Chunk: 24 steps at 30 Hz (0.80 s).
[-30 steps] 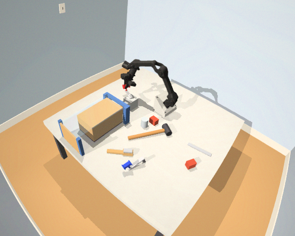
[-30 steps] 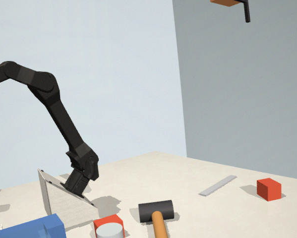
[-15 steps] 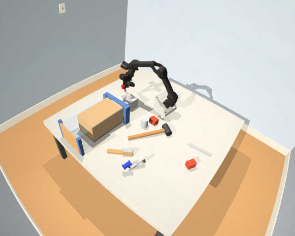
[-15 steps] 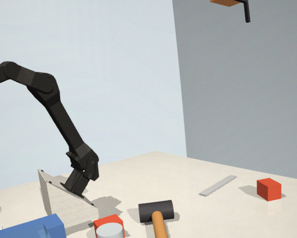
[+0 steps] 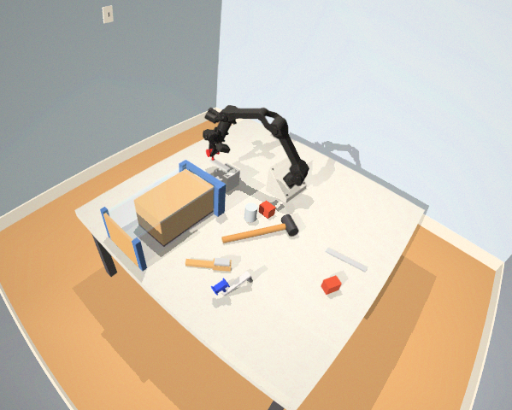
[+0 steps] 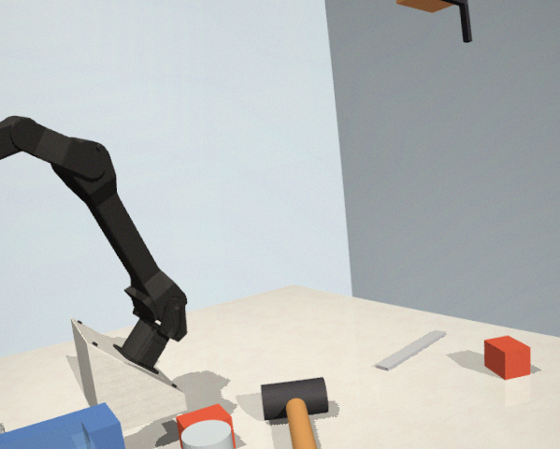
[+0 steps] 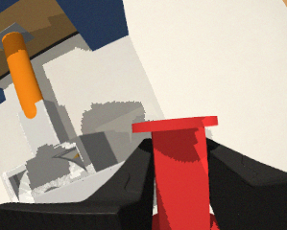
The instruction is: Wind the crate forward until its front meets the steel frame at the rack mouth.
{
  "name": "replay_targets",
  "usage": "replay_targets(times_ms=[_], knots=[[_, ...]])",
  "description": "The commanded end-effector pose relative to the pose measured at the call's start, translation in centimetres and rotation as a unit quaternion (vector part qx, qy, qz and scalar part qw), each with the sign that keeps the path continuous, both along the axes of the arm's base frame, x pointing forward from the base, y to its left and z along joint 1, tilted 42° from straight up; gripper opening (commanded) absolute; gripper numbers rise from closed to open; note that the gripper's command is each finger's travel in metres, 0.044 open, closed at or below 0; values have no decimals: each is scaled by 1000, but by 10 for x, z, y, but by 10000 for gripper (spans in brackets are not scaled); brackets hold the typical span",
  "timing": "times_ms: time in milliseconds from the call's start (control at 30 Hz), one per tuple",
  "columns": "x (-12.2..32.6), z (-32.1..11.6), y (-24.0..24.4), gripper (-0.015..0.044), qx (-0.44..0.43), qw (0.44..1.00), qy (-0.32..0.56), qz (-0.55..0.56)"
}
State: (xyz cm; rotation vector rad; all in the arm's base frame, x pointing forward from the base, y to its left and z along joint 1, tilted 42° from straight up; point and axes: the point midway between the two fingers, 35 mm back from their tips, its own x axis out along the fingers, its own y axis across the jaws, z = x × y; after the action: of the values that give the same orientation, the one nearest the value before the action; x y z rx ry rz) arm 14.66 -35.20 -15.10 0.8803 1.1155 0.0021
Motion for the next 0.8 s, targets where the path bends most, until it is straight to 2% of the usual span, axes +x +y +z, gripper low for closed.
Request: replay_targets(times_ms=[0,767], knots=[[18,1,1,0,1,1000,-12,3],[43,8,4,0,1,1000,-13,3]])
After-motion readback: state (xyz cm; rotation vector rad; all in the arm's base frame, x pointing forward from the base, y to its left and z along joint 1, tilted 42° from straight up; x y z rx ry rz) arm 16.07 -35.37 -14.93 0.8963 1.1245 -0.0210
